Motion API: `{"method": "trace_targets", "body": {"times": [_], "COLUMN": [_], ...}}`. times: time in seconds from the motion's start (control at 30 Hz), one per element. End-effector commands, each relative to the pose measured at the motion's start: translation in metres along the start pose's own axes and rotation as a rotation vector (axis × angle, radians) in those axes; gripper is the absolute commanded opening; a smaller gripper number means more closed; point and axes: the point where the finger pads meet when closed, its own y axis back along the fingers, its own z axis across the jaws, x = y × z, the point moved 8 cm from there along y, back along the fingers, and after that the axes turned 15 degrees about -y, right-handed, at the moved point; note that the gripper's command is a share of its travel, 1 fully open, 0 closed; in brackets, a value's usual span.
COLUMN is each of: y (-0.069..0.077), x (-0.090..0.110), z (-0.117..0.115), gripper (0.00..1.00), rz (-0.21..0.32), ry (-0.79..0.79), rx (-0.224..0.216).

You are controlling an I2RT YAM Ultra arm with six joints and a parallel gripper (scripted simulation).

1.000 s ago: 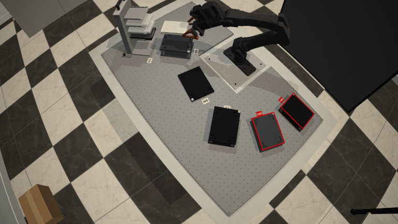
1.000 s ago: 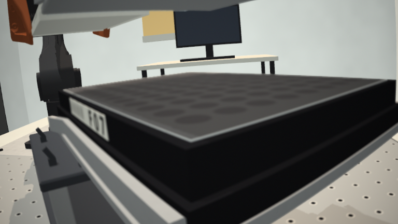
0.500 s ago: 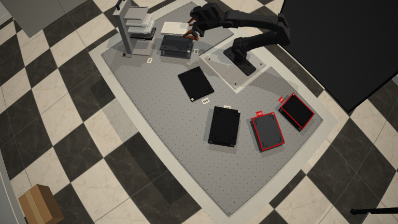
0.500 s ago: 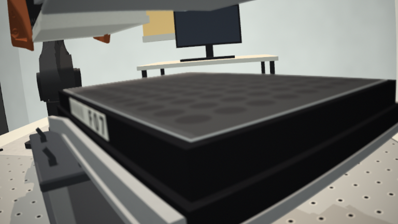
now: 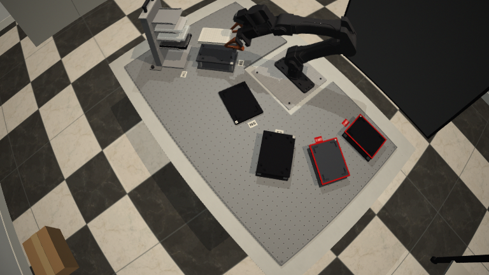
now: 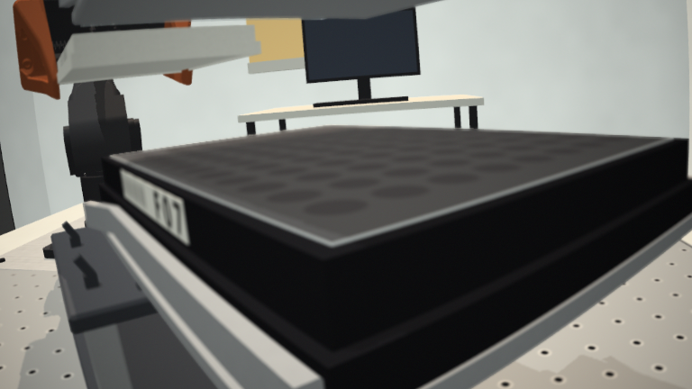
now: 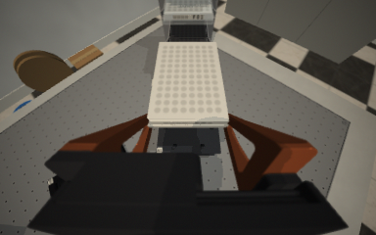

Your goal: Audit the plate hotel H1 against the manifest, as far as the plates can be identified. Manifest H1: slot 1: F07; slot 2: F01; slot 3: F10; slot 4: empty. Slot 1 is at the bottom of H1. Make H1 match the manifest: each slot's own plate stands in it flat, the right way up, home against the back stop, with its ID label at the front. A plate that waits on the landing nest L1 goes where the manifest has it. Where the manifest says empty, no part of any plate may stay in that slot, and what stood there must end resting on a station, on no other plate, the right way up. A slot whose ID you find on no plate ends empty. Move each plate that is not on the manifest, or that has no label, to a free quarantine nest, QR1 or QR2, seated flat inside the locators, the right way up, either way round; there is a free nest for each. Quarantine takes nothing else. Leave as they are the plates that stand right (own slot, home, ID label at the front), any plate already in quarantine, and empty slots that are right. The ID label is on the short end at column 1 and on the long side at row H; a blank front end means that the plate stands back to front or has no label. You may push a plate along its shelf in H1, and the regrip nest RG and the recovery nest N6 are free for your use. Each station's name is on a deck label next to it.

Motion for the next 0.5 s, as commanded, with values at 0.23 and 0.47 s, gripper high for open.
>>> {"method": "trace_targets", "body": {"times": [0.23,0.47], "y": [0.003,0.003], "x": [-0.006,-0.009], "z": [0.002,0.002], "gripper": [0.86,0.86], "rz": [-0.061,-0.074], "ry": [0.011,0.012], "rx": [-0.012,-0.015]}}
